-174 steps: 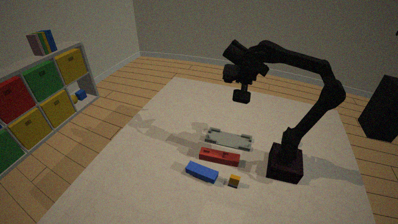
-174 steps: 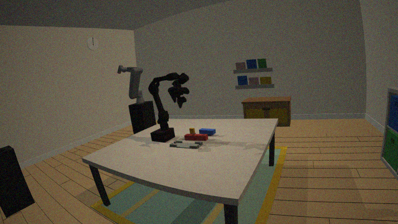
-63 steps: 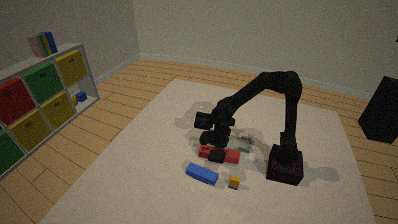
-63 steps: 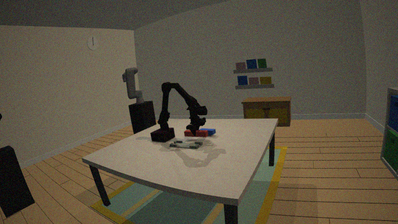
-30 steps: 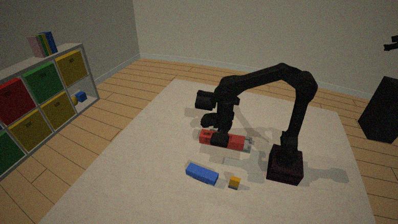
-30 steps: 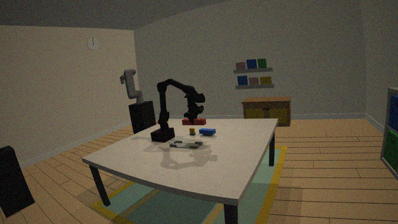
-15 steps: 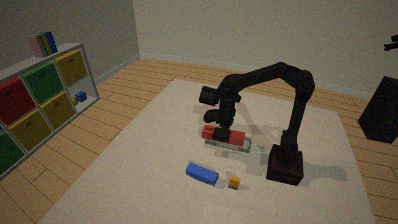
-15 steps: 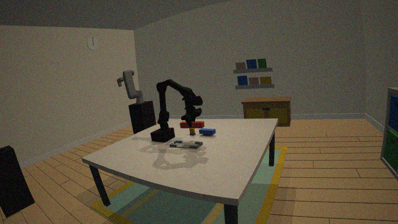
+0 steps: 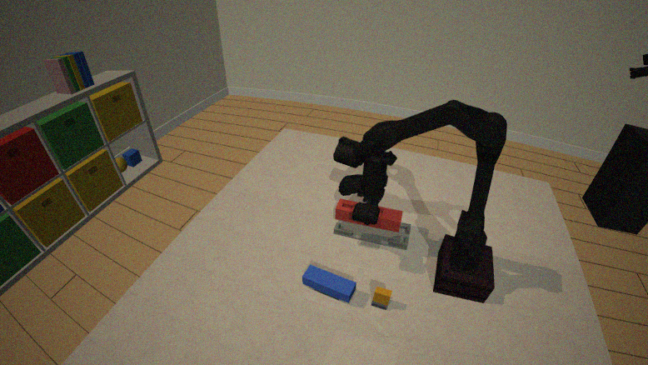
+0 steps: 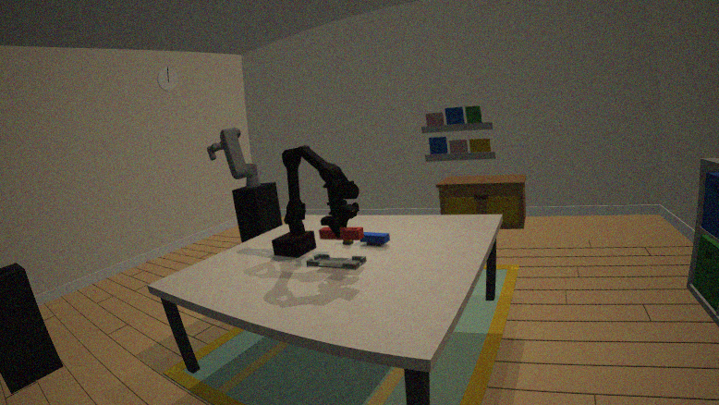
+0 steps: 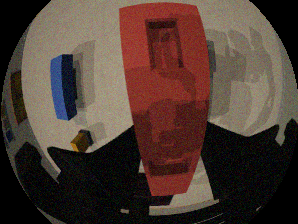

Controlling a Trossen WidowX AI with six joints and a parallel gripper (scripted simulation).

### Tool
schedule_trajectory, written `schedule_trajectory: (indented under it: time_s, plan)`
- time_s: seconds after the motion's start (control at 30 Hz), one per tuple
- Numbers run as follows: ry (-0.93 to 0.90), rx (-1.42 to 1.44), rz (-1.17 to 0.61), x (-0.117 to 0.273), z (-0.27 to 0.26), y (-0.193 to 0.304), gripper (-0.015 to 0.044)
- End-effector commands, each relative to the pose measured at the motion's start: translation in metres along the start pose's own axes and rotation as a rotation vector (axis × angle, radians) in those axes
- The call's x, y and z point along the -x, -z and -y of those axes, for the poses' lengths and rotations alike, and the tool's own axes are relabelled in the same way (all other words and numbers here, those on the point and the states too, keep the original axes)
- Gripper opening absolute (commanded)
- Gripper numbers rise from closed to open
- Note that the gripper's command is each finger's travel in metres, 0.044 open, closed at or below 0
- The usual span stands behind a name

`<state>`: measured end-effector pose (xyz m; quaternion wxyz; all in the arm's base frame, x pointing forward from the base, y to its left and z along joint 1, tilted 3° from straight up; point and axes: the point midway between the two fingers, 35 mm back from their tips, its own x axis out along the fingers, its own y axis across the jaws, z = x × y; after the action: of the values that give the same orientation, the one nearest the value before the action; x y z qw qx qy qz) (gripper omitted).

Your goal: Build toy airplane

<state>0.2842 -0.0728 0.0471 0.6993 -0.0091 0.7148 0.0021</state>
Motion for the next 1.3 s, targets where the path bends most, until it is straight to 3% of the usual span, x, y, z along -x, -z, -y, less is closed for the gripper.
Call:
schedule_trajectory:
  time_s: [0.0, 0.67, 0.93, 1.27]
  plan:
    - [0.003, 0.002, -0.007, -0.007, 0.012, 0.004, 0.0]
    - [0.008, -0.015, -0.012, -0.031, 0.064, 0.026, 0.0]
    - [0.008, -0.015, -0.012, -0.031, 0.064, 0.026, 0.0195]
    - [0.008, -0.015, -0.012, -0.032, 0.064, 0.026, 0.0195]
